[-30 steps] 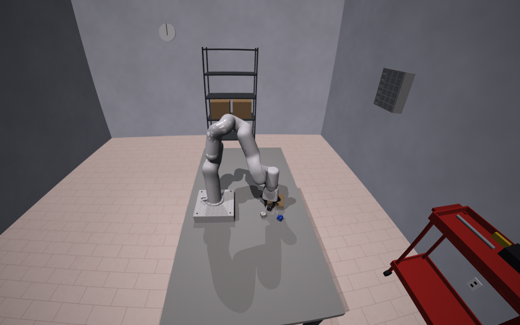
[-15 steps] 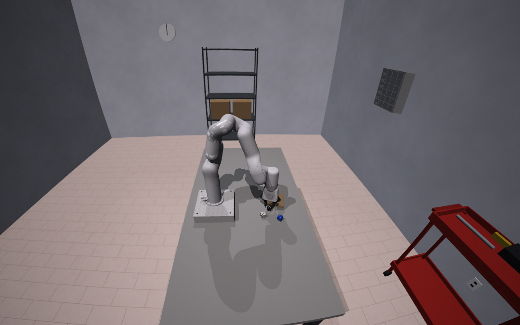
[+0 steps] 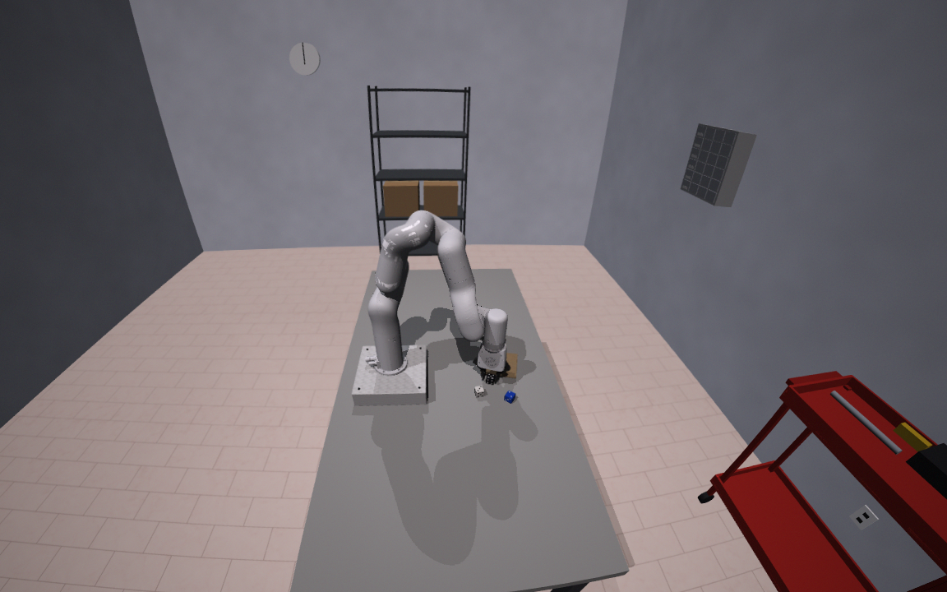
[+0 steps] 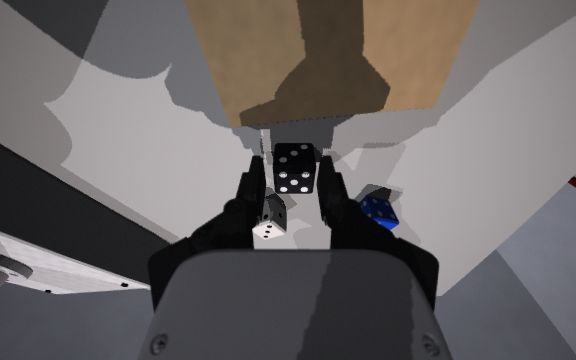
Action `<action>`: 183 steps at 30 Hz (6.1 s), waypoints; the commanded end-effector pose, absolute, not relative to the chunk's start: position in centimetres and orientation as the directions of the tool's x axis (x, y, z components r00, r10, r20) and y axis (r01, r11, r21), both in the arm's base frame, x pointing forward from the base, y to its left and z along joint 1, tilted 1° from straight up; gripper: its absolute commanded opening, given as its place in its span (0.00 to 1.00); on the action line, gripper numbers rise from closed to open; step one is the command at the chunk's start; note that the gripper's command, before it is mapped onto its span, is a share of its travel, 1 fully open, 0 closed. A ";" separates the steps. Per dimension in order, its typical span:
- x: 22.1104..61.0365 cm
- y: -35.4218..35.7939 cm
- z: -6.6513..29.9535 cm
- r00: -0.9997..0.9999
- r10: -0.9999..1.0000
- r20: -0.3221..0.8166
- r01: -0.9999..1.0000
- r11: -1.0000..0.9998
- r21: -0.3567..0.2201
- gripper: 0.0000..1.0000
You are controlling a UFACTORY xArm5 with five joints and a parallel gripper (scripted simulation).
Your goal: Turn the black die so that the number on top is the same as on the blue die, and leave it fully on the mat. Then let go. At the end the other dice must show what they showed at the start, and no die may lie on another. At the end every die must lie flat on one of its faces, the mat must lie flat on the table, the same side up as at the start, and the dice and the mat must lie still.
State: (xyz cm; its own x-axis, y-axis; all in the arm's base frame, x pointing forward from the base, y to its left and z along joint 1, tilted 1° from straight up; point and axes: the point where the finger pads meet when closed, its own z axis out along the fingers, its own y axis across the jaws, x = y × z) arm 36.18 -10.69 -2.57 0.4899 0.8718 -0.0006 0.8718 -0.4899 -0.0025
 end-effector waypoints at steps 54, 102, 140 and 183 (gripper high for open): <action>36.3 -10.7 -3.8 0.490 0.872 0.000 0.872 -0.490 0.001 0.27; 36.3 -10.8 5.9 0.490 0.872 0.000 0.872 -0.490 0.001 0.27; 40.9 -6.5 5.7 0.907 0.421 0.001 0.421 -0.907 0.001 0.27; 43.9 -2.2 5.1 0.941 -0.051 0.334 -0.054 -0.999 -0.002 0.27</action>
State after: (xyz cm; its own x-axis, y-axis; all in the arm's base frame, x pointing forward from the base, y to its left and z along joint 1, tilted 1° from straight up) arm 43.69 -2.24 5.16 0.9789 -0.0516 0.1977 -0.0526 -0.9986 -0.0003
